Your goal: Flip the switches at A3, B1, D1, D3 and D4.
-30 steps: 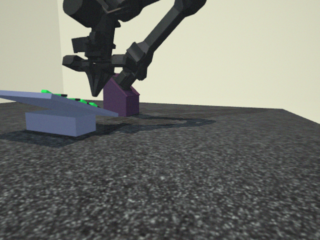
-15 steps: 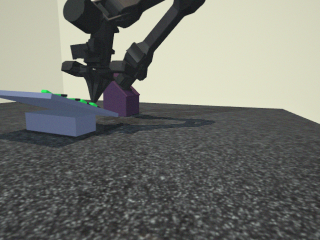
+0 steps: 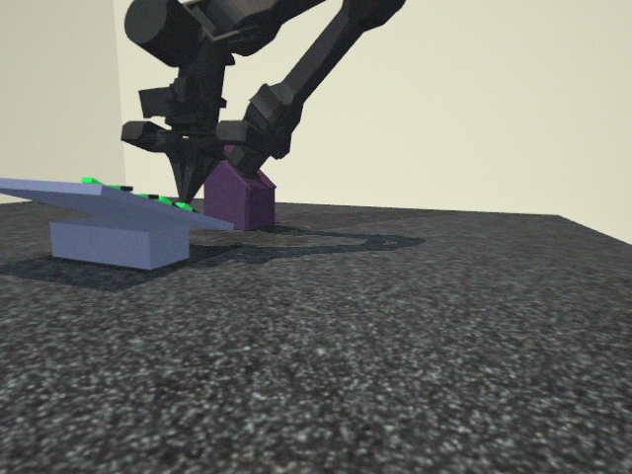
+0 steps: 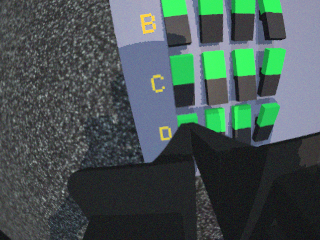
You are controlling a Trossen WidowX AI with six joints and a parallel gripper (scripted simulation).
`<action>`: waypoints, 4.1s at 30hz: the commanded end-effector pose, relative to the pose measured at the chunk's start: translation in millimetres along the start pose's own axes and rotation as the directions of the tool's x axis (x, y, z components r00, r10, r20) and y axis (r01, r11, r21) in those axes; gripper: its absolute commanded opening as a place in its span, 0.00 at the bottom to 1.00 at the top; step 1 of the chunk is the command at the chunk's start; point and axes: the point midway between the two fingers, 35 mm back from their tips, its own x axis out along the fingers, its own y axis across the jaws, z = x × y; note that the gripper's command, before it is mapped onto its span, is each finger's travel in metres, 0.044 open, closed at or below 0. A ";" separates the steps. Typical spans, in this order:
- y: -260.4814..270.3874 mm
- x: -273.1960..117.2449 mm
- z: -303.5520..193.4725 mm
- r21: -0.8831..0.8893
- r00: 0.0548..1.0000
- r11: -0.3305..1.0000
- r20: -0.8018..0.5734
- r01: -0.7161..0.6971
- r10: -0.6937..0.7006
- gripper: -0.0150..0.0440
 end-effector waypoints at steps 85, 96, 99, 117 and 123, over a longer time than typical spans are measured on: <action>-44.1 -1.6 -20.7 0.005 0.999 1.000 0.052 0.006 -0.006 0.25; -44.1 0.4 -20.7 0.005 0.999 1.000 0.052 0.006 -0.006 0.25; -44.1 0.4 -20.7 0.005 0.999 1.000 0.052 0.006 -0.006 0.25; -44.1 2.1 -20.6 0.005 0.999 1.000 0.052 0.006 -0.006 0.25; -44.1 2.9 -20.6 0.005 0.999 1.000 0.052 0.006 -0.006 0.25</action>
